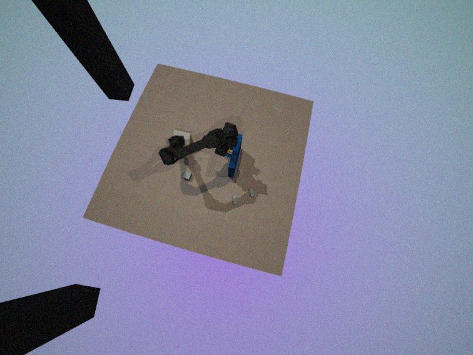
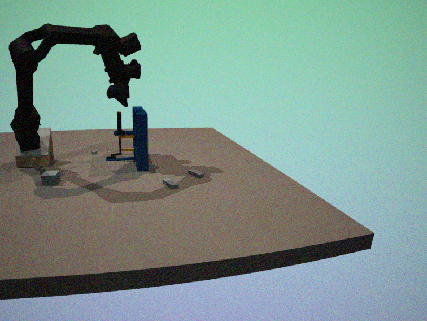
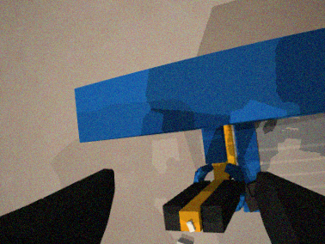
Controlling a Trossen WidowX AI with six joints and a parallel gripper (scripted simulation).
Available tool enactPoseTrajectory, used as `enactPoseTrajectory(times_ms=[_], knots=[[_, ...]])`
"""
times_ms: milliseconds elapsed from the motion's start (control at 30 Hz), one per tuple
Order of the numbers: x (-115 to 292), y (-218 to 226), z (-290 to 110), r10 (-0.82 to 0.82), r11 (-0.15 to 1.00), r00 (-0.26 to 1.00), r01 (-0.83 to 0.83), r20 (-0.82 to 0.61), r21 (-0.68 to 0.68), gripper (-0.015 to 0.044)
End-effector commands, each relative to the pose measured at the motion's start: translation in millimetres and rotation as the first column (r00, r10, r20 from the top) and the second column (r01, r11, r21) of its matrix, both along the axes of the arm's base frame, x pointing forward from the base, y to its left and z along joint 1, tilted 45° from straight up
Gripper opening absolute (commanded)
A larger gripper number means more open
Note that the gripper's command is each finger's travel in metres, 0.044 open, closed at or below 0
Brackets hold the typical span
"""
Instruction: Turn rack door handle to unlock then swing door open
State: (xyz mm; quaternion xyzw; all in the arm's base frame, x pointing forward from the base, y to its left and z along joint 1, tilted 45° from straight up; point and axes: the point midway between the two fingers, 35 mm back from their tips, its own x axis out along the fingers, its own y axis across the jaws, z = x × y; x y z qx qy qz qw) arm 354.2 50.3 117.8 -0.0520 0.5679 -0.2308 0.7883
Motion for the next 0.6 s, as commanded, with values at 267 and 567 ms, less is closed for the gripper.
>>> enactPoseTrajectory(times_ms=[267,567], knots=[[-14,10,-21,-0.051,0.979,0.978,0.009,-0.203,-0.204,0.0288],[-20,16,-26,-0.085,0.932,0.949,-0.032,-0.304,-0.362,0.0288]])
